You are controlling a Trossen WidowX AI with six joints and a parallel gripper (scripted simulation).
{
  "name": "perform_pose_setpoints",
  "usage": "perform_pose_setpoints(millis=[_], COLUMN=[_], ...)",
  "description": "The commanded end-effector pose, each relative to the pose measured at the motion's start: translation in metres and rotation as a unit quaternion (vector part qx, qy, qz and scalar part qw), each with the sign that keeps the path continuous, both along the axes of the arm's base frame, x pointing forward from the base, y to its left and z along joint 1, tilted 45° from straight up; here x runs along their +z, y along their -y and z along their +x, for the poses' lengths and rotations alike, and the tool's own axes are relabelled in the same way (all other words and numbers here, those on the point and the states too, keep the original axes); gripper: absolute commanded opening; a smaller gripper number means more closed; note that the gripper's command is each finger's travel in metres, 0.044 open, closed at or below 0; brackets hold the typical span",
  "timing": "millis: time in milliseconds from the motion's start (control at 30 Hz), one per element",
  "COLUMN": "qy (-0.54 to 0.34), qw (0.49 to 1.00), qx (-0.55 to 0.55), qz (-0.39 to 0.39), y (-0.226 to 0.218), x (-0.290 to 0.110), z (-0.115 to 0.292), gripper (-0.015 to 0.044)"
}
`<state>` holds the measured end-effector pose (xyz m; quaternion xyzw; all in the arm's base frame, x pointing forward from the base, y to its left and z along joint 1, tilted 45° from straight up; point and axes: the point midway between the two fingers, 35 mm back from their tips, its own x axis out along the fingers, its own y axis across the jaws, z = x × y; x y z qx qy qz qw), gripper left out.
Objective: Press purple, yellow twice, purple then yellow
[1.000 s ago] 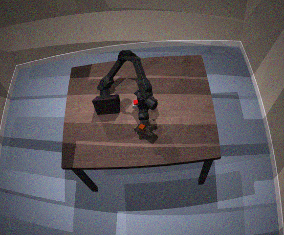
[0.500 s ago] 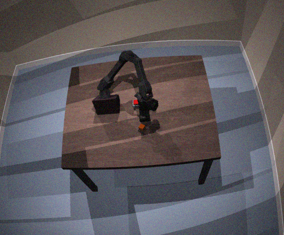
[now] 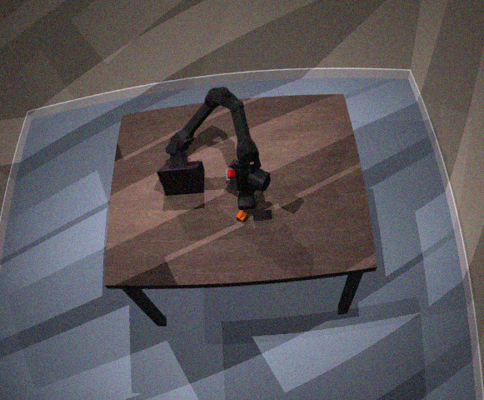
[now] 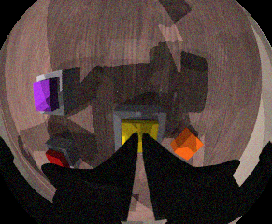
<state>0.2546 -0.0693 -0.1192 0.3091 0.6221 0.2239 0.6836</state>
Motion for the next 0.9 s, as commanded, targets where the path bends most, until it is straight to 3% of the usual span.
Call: perform_pose_setpoints(millis=[0, 367, 533, 867], qy=[-0.004, -0.004, -0.004, -0.004], qw=[1.0, 1.0, 1.0, 1.0], qx=[-0.002, -0.002, -0.002, -0.002], qz=[0.004, 0.004, 0.003, 0.003], y=[-0.002, -0.002, 0.022, 0.017], x=[-0.001, -0.001, 0.023, 0.017], z=[-0.001, -0.001, -0.005, -0.004], gripper=[0.002, 0.002, 0.002, 0.002])
